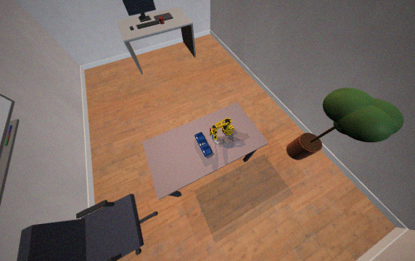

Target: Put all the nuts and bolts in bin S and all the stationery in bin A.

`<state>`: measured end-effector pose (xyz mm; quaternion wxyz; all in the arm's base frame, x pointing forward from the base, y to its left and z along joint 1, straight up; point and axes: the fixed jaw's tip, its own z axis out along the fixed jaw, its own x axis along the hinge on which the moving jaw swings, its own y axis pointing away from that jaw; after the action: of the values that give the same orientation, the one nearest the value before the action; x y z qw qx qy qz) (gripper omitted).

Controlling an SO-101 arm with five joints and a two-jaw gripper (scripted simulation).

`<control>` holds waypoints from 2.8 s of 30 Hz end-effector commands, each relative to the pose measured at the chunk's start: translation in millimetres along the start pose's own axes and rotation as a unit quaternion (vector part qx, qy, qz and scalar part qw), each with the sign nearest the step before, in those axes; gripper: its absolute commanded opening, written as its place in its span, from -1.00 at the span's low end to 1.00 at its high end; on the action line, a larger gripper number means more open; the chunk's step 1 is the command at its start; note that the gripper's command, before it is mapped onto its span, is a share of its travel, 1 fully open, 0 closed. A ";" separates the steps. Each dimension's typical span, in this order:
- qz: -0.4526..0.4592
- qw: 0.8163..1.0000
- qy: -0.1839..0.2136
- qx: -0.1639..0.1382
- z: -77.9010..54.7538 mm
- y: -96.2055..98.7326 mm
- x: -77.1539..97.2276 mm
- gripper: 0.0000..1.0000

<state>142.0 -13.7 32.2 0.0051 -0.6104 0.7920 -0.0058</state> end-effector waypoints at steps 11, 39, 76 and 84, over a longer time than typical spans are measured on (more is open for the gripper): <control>0.012 1.000 -0.003 0.013 17.1 -3.1 0.9 -0.45; 0.012 1.000 0.000 -0.002 24.2 0.9 1.5 -0.45; 0.012 1.000 0.000 -0.002 24.2 0.9 1.5 -0.92; 0.012 1.000 0.000 -0.002 24.2 0.9 1.5 -0.99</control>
<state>139.1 -13.5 7.4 -0.0015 -0.6104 0.7921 0.0005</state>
